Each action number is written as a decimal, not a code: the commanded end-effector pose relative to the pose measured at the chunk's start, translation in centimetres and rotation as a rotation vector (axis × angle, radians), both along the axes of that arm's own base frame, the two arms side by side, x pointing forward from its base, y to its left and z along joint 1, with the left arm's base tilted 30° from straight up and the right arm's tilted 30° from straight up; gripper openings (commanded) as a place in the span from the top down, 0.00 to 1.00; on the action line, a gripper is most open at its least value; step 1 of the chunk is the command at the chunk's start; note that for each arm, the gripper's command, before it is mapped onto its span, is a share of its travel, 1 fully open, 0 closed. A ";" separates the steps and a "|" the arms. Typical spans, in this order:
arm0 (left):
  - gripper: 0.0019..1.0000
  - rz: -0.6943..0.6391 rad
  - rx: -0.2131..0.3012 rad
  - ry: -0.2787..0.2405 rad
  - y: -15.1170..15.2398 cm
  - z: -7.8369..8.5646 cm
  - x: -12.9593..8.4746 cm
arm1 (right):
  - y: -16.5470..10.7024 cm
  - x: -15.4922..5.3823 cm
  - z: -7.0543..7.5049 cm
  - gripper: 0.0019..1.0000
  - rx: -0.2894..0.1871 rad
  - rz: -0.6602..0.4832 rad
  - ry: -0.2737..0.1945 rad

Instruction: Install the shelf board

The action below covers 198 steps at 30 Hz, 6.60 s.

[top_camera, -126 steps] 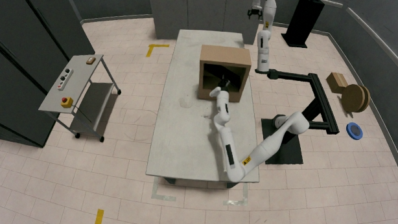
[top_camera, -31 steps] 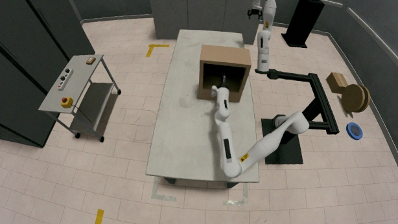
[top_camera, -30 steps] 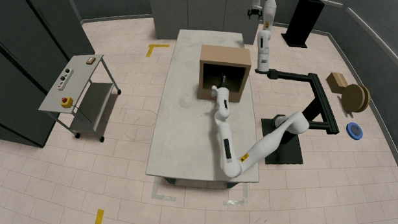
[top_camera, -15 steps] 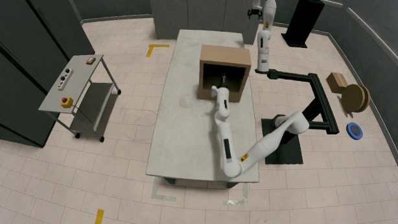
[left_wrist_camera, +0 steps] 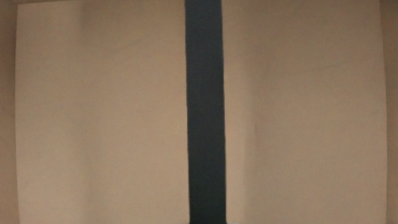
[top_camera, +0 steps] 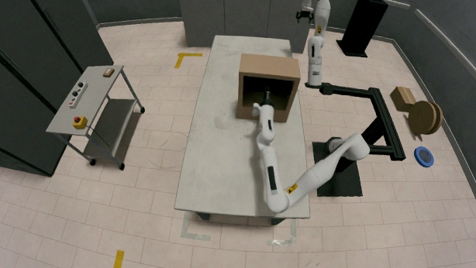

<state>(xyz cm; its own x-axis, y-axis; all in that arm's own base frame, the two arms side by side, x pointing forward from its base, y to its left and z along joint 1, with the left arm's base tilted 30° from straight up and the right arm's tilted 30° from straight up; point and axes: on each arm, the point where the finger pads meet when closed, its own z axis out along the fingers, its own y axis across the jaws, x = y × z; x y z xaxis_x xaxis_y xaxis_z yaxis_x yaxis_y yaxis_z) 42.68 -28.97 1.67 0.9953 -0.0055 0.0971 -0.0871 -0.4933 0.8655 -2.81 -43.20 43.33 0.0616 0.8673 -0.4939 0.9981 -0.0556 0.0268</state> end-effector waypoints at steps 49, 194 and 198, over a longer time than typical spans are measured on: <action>0.81 -0.001 -0.001 -0.001 3.4 -6.0 0.6 | 0.0 0.0 0.1 0.00 -0.001 0.000 -0.001; 0.57 -0.001 -0.001 -0.001 12.0 3.2 -0.2 | 0.0 0.0 0.1 0.00 -0.001 0.000 -0.001; 0.57 -0.001 -0.001 -0.001 11.9 3.3 -0.3 | 0.0 0.0 0.1 0.00 -0.001 0.000 -0.001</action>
<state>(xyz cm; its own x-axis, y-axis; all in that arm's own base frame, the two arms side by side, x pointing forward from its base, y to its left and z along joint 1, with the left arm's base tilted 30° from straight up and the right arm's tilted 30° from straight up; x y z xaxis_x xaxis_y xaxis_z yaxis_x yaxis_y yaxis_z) 42.44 -16.98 4.83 0.9952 -0.0057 0.0973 -0.0874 -0.4928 0.8657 -2.81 -43.20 43.33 0.0616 0.8673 -0.4939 0.9981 -0.0556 0.0268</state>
